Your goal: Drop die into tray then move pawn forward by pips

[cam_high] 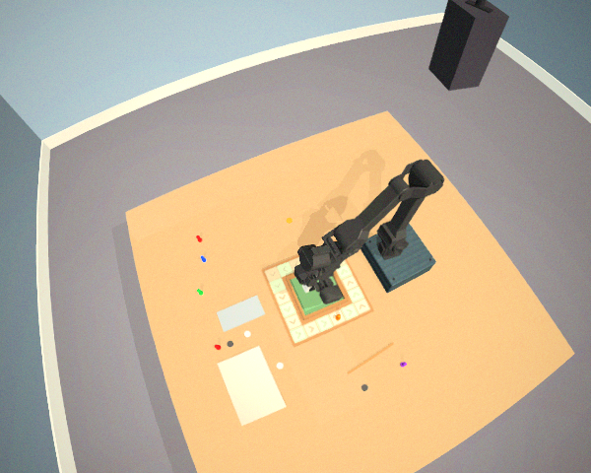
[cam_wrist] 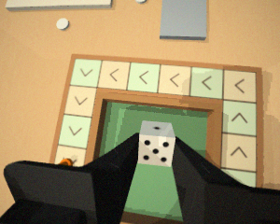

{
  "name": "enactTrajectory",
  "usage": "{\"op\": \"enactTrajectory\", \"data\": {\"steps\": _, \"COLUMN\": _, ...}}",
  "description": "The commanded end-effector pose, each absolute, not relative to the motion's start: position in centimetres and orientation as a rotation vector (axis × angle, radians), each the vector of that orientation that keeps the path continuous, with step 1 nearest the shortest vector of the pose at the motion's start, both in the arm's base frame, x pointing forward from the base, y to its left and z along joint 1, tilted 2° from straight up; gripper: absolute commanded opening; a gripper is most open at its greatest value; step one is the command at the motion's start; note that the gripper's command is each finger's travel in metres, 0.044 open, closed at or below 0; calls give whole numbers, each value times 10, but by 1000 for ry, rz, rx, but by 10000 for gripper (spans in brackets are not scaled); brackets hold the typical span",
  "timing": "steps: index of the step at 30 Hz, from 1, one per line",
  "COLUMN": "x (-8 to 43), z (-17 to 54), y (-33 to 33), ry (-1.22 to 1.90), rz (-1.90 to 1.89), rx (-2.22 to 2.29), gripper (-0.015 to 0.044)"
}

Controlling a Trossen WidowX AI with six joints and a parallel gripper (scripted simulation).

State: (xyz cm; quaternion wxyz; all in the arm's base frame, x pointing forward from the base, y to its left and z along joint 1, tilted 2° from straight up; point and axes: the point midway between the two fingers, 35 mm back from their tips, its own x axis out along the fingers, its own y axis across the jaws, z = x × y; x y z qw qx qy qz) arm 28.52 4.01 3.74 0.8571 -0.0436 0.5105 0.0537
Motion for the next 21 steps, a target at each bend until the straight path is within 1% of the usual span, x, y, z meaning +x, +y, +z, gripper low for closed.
{"op": "enactTrajectory", "data": {"steps": 1, "x": 284, "z": 37, "y": 40, "ry": 964, "rz": 122, "rx": -89, "gripper": 0}}
{"op": "enactTrajectory", "data": {"steps": 9, "x": 285, "z": 36, "y": 40, "ry": 716, "rz": 127, "rx": -75, "gripper": 0}}
{"op": "enactTrajectory", "data": {"steps": 13, "x": 281, "z": 43, "y": 40, "ry": 711, "rz": 127, "rx": -75, "gripper": 0}}
{"op": "enactTrajectory", "data": {"steps": 21, "x": 249, "z": 76, "y": 38, "ry": 713, "rz": 127, "rx": -75, "gripper": 0}}
